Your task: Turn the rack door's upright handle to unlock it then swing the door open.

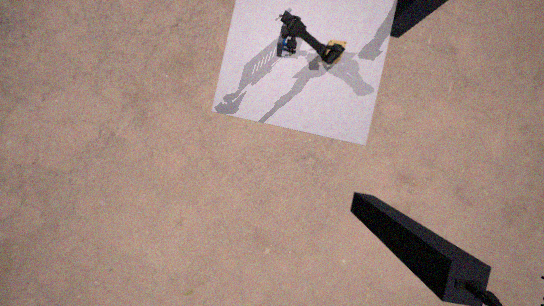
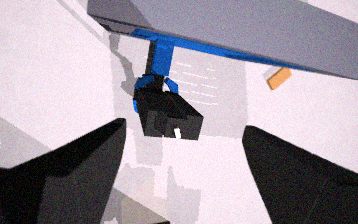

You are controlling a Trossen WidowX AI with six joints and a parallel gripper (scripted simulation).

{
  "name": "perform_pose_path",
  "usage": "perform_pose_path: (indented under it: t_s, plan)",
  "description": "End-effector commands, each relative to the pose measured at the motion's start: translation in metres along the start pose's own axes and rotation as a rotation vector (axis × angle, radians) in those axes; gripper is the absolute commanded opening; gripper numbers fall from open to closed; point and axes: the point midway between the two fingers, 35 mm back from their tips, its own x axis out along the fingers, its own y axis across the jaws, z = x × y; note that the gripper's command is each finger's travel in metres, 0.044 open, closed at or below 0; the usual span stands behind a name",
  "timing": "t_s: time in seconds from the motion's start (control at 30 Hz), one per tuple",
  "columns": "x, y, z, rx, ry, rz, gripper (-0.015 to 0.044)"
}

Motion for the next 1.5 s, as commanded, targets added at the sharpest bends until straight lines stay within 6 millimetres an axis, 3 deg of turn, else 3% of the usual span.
perform_pose_path:
  t_s: [0.0,0.4,1.47]
  plan:
    - [0.003,-0.003,-0.003,0.048,0.055,0.072,0.0297]
    - [0.007,-0.007,-0.007,0.134,0.137,0.185,0.0297]
    - [0.057,0.003,-0.011,0.133,0.136,0.186,0.0297]
